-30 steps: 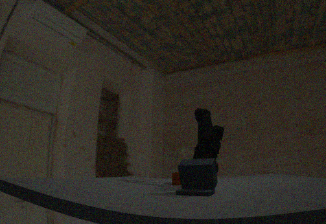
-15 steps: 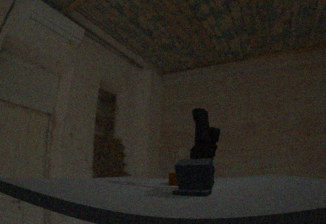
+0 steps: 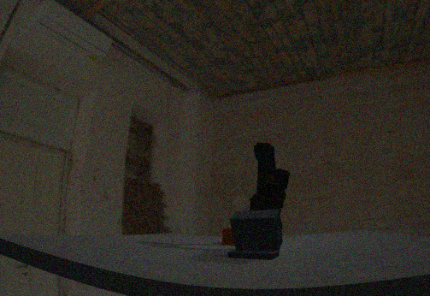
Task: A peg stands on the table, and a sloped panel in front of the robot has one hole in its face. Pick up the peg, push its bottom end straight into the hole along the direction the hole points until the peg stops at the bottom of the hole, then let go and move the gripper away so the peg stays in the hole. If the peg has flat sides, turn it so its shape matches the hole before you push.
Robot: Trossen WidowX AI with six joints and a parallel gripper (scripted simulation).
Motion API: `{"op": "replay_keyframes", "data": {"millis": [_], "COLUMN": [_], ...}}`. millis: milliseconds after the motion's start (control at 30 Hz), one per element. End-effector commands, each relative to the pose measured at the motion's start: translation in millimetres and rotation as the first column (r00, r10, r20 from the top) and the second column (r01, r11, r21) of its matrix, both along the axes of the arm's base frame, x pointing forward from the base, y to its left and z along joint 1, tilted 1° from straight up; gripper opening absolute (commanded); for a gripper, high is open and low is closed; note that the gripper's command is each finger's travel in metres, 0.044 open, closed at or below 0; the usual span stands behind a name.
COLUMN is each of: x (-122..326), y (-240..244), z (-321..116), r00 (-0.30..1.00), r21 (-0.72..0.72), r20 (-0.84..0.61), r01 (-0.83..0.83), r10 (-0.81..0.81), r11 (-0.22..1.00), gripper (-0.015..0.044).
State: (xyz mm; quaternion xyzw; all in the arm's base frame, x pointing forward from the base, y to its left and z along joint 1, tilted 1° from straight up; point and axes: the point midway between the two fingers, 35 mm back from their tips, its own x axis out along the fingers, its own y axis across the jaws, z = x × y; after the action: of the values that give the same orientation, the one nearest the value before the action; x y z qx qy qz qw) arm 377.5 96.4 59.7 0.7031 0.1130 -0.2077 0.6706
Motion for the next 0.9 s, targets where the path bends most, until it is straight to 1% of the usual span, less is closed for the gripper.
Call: {"op": "replay_keyframes", "data": {"millis": [0, 867], "x": [-0.8, 6.1], "y": [-0.3, 0.8], "z": [-0.3, -0.7], "r00": [1.000, 1.000], "r21": [-0.001, -0.001], "r20": [-0.002, -0.001], "r01": [0.001, 0.001], "r10": [-0.001, -0.001], "r11": [1.000, 1.000], "gripper": [0.0000, 0.0000]}}
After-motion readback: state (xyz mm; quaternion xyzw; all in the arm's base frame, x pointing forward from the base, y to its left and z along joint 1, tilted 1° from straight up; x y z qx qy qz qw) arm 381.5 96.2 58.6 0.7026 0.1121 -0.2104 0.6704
